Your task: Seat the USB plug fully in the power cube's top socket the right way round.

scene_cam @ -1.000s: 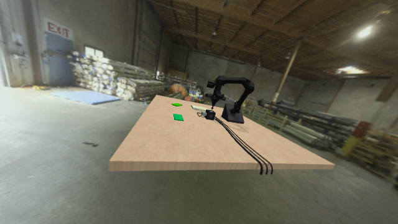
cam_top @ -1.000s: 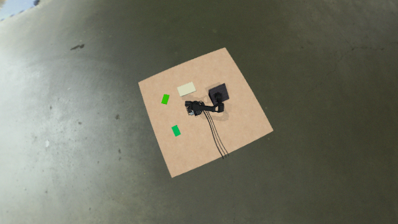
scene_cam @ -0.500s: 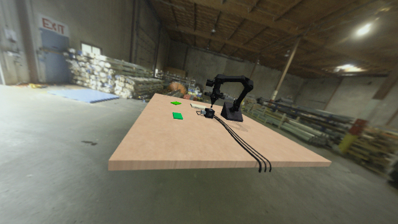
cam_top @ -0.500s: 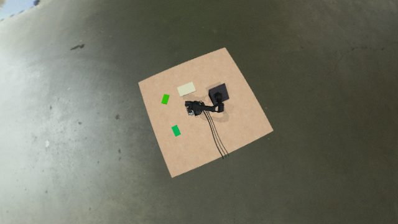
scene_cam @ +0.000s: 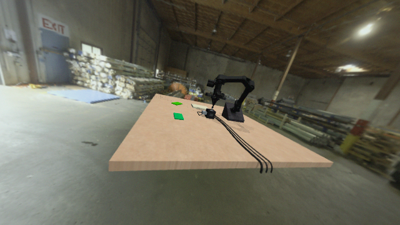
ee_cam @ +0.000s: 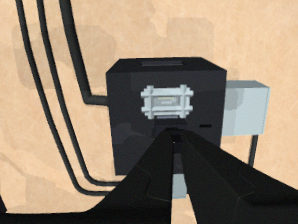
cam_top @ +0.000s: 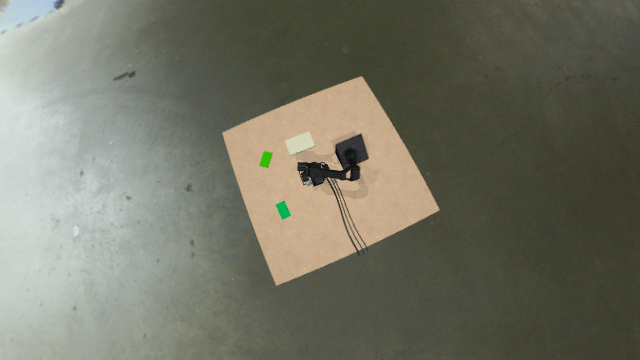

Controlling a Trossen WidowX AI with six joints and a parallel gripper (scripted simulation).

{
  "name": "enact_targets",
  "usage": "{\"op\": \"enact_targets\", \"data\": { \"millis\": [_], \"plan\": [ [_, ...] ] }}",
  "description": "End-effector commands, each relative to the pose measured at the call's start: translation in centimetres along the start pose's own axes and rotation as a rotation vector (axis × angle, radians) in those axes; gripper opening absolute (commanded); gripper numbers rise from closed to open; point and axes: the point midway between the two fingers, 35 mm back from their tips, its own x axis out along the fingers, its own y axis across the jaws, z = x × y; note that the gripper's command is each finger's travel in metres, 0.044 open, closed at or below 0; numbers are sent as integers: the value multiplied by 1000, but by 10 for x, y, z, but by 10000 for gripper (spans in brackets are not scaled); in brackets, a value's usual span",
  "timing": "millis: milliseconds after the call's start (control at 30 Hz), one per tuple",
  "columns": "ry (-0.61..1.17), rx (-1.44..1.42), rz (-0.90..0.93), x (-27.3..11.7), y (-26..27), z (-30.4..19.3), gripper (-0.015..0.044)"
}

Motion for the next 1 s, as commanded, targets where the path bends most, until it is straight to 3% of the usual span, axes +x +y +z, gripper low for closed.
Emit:
{"op": "enact_targets", "data": {
  "millis": [0,967],
  "plan": [
    [-6,-6,-3,0,0,0,0],
    [-29,-7,-4,4,-1,2,0]
  ]
}}
